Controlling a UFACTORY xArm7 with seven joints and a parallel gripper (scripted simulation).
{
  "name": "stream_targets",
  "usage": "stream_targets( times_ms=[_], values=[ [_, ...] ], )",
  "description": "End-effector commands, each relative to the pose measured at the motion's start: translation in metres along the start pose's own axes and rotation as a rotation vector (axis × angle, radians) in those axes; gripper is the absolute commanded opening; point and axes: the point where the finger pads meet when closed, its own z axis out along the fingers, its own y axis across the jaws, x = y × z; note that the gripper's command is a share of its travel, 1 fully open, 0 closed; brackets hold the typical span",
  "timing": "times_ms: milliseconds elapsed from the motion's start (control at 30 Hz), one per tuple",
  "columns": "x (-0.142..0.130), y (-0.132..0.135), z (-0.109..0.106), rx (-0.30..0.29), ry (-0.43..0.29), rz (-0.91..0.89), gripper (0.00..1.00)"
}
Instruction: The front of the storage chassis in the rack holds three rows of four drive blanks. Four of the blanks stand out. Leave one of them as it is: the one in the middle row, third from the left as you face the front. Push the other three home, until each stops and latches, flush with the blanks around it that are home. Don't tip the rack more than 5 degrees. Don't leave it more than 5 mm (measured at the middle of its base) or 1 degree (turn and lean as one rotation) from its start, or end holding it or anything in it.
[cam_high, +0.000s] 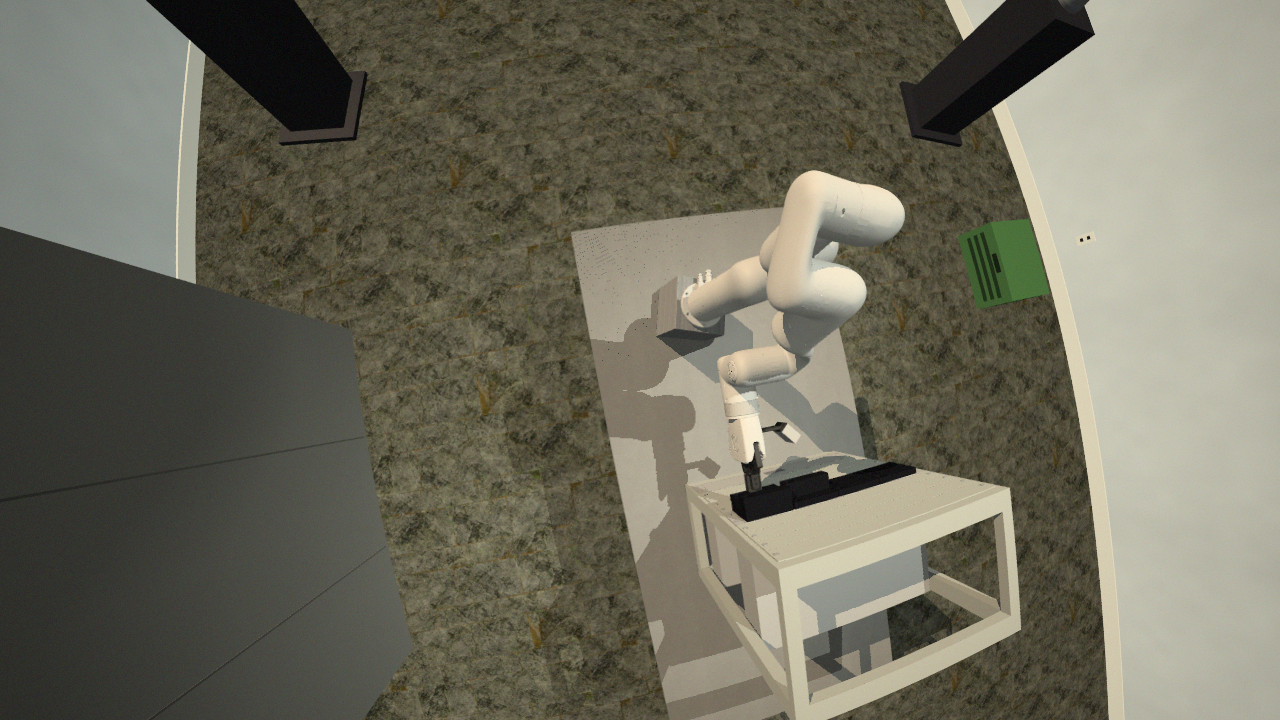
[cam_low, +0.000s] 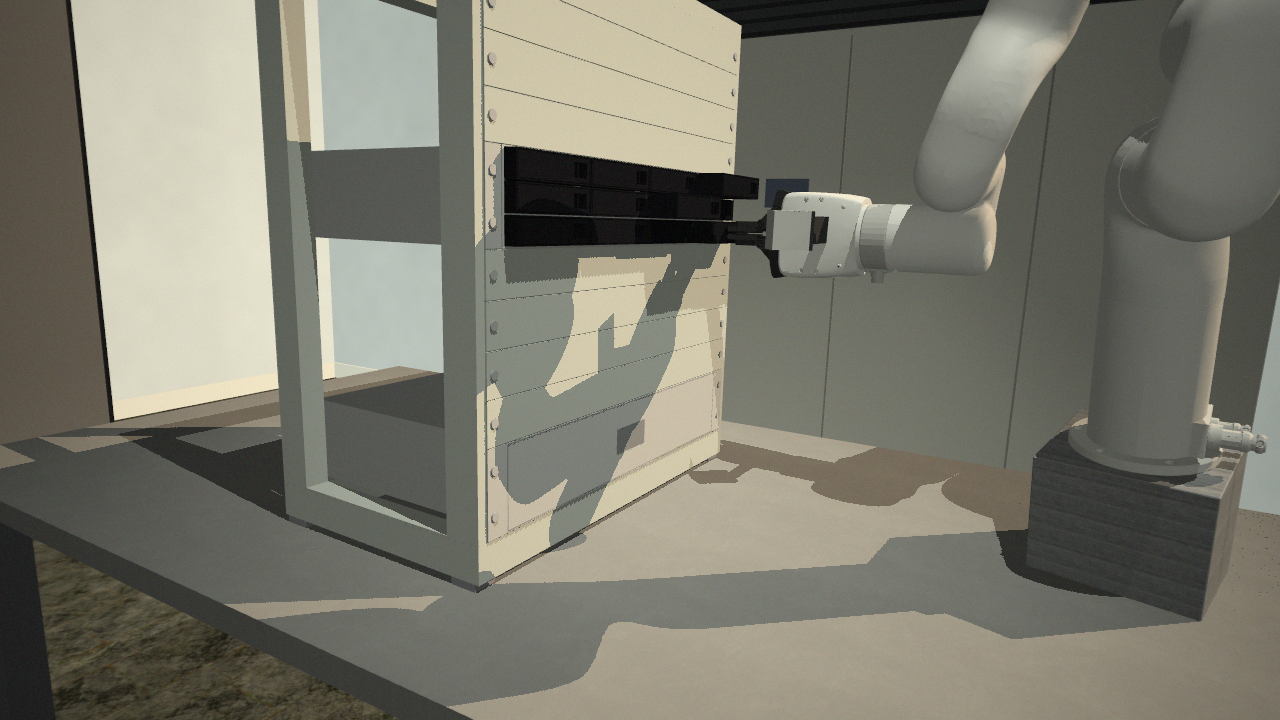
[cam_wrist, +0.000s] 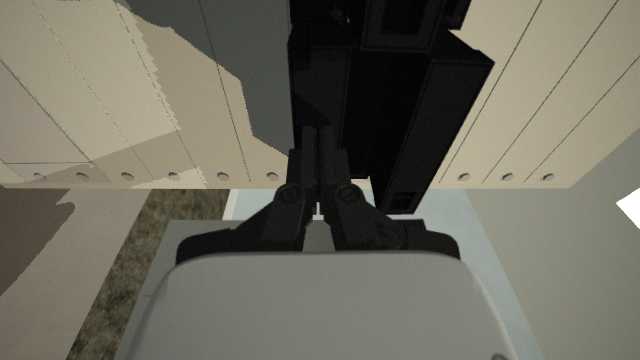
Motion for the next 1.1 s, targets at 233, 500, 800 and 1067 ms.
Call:
stream_targets(
  times_ms=[233,500,800,1067],
  values=[
    [0.0,0.002,0.003,-0.004,0.0,0.0,0.0],
    [0.0,0.002,0.01,-0.004,0.0,0.0,0.0],
    [0.0,0.002,0.013,-0.004,0.0,0.0,0.0],
    [0.0,0.002,0.015,-0.004,0.0,0.0,0.0]
  ],
)
